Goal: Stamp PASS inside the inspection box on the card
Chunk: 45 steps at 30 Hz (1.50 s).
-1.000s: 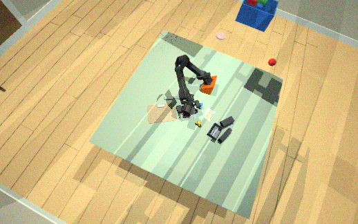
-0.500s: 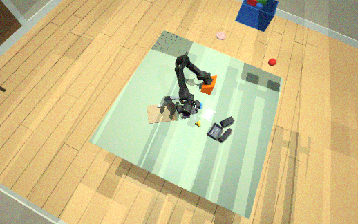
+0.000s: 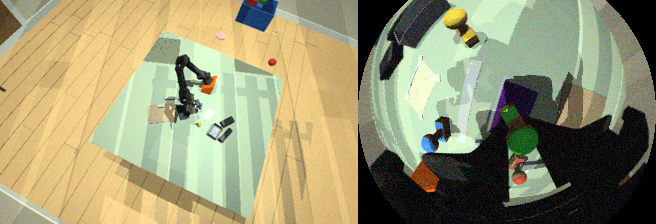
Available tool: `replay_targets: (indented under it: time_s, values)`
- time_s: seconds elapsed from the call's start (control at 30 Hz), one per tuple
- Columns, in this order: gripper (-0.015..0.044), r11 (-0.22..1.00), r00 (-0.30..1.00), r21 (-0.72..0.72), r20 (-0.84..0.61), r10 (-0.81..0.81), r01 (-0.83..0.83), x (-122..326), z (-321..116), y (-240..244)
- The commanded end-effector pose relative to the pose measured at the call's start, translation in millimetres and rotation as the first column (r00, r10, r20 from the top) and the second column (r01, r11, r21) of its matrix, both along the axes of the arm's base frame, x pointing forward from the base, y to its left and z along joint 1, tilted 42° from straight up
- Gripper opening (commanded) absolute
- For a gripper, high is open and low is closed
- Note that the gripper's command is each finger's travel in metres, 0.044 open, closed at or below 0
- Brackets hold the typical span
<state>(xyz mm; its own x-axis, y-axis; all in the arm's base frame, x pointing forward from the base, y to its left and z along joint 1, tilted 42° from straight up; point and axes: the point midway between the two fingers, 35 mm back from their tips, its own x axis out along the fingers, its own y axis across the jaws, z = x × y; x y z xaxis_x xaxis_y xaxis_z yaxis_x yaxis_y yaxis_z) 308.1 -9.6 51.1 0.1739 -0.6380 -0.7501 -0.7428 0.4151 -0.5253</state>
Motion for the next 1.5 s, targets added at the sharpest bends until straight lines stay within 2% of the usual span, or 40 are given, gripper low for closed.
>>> replay_targets:
  time_s: [0.0, 0.93, 1.47]
  values:
    - [0.0, 1.0, 1.0, 0.001, 0.007, 0.0, 0.0, 1, 5, 4]
    - [0.0, 1.0, 1.0, 0.003, 0.01, -0.003, 0.003, -7, 35, 31]
    - [0.0, 0.955, 0.929, 0.122, 0.229, -0.292, 0.27, -15, 2, 72]
